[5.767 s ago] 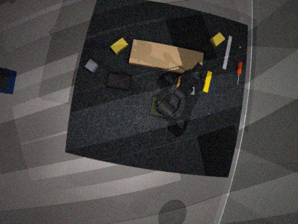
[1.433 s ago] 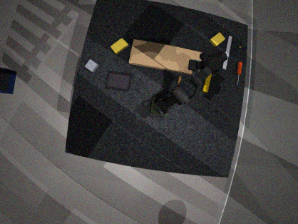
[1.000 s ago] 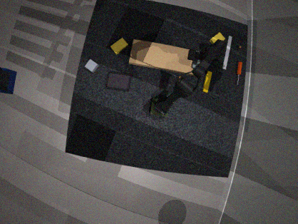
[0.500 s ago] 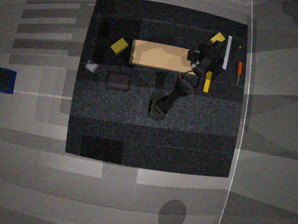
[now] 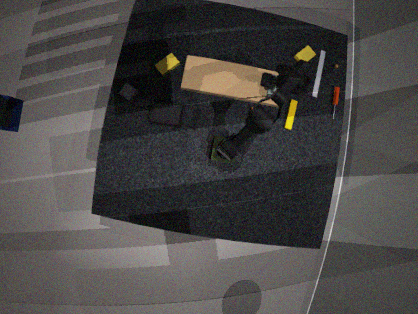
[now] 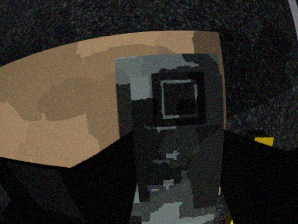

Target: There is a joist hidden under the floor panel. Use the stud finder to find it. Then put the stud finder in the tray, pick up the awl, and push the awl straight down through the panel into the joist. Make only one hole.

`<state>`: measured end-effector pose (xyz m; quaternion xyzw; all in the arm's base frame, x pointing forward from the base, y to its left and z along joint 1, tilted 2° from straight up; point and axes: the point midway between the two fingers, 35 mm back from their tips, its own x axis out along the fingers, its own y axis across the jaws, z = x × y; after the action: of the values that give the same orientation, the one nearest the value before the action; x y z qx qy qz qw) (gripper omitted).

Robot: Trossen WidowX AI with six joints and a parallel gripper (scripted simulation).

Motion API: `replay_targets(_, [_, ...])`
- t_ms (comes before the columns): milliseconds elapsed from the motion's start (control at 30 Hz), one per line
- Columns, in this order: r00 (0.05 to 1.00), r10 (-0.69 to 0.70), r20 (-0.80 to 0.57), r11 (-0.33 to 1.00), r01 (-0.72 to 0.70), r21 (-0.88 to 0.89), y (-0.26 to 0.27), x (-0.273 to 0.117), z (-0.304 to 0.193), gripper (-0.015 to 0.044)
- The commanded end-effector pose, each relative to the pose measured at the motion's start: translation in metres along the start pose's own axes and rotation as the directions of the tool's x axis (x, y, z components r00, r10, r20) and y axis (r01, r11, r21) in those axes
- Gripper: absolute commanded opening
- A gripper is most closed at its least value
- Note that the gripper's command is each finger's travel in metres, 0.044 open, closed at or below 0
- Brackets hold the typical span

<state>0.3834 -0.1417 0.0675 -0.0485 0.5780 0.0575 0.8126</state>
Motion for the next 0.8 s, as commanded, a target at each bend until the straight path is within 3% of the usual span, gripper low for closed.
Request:
replay_targets(0, [1.000, -0.006, 0.002, 1.000, 0.006, 0.003, -0.001, 0.006, -0.002, 0.0000])
replay_targets(767, [1.000, -0.006, 0.002, 1.000, 0.006, 0.004, 0.007, 0.026, -0.008, 0.0000])
